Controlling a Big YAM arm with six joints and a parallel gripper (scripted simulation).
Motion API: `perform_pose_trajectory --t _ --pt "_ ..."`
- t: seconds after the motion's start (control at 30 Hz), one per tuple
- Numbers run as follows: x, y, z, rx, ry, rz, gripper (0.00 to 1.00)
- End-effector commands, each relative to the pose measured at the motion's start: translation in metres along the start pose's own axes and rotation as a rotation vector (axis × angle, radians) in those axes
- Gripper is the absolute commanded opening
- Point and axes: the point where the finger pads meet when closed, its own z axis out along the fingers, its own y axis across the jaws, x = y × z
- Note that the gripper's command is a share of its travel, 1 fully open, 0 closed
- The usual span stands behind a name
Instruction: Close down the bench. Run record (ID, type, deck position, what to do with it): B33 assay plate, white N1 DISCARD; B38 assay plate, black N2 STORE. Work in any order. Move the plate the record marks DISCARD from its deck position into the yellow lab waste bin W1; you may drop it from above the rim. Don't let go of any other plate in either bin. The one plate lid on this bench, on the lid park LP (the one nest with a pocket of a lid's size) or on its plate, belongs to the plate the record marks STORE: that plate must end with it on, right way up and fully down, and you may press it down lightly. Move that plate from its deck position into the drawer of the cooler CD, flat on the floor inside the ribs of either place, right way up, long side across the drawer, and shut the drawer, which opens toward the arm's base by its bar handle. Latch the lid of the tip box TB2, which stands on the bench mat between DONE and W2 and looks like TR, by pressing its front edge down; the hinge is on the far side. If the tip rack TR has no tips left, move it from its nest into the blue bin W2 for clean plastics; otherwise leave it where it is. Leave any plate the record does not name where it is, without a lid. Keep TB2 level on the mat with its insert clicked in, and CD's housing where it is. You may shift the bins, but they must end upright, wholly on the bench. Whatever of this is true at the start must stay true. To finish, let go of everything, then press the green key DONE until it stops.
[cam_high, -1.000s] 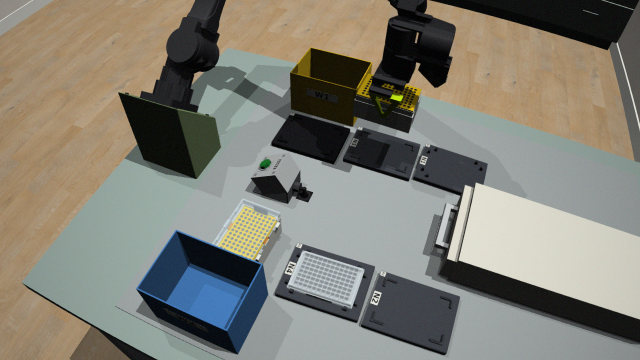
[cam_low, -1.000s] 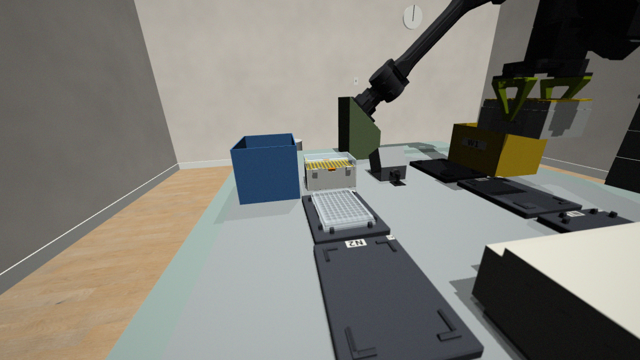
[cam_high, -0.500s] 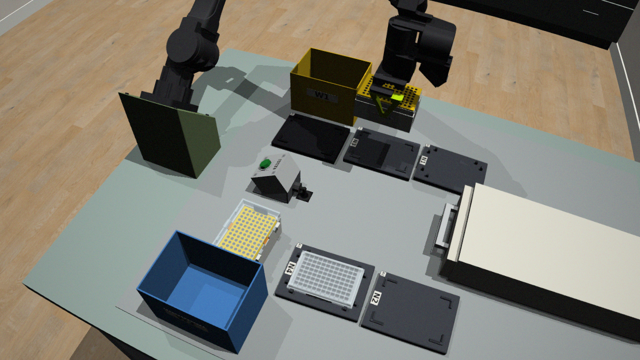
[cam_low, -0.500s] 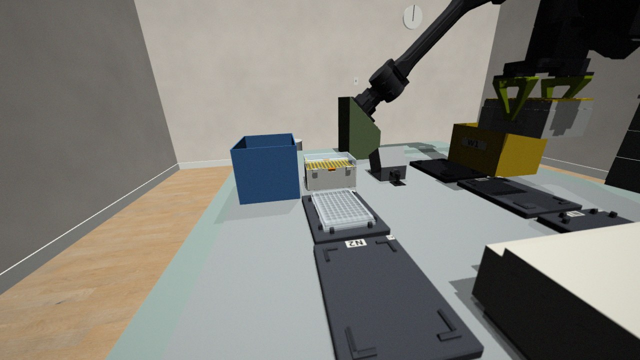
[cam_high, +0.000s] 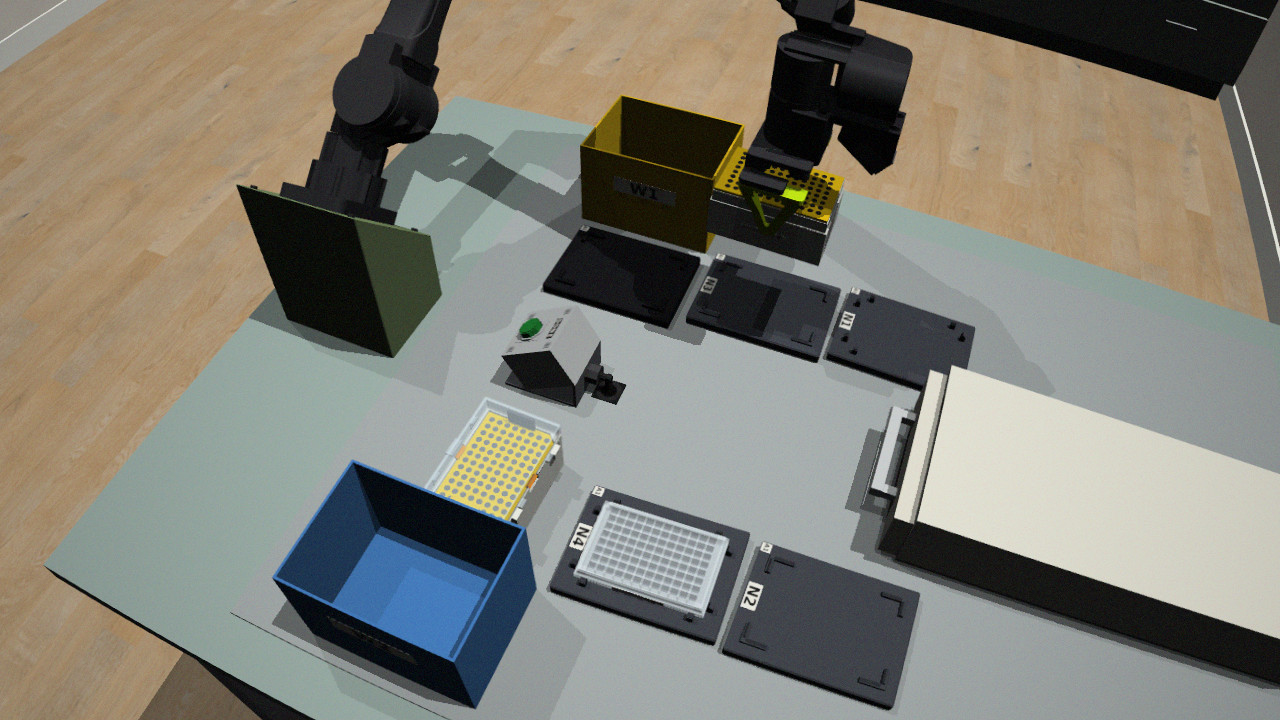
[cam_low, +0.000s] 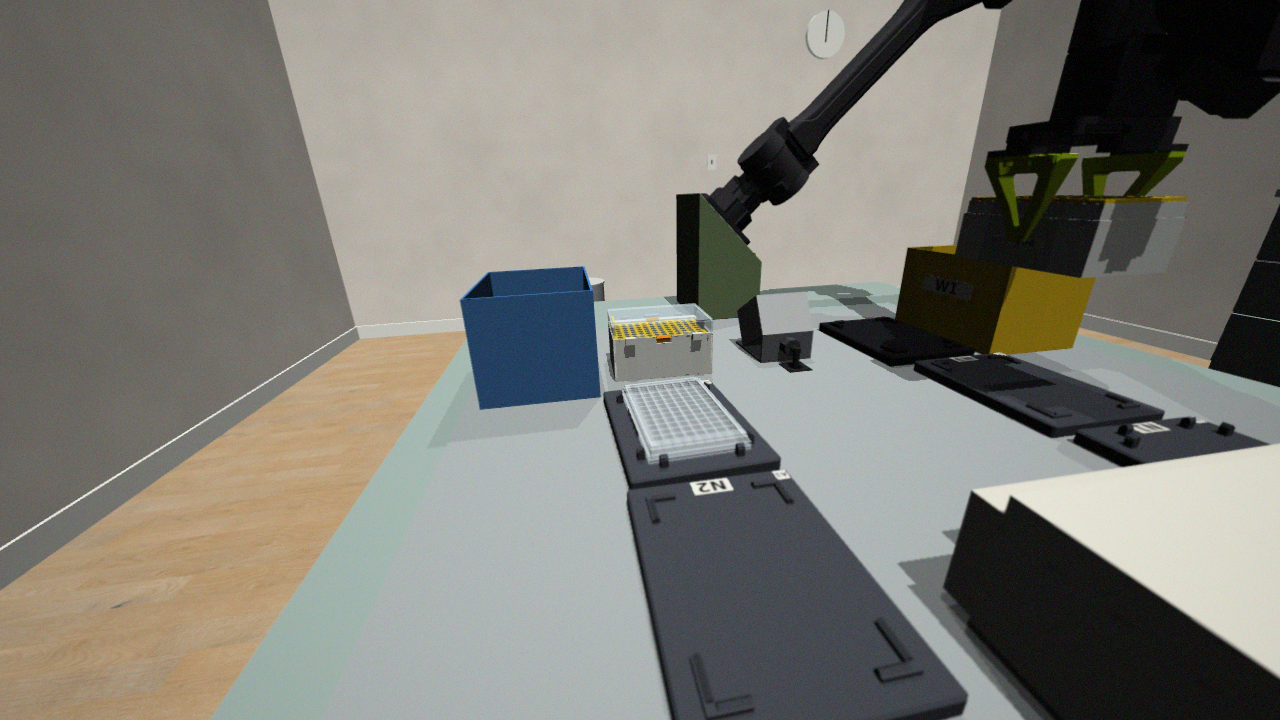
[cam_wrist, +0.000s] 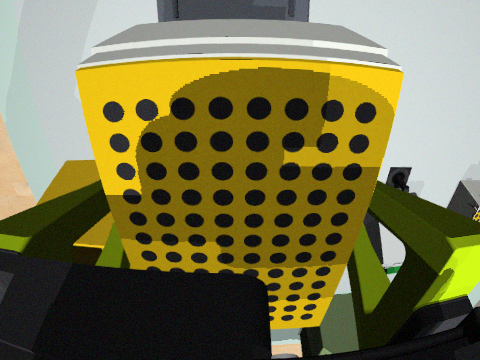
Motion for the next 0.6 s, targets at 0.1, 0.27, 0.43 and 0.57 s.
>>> perform_pose_trajectory --t 0.1,0.27,0.43,0.57 --pt "-0.024 0.016 -0.028 -0.003 -0.077 -0.055 0.0" --pt "-0.024 0.016 -0.028 -0.003 -0.077 -0.055 0.0" --pt "-0.025 0.009 -0.031 -0.002 -0.084 -0.06 0.0" --pt "-0.018 -0.004 -0.023 -0.002 -0.068 -0.043 0.0"
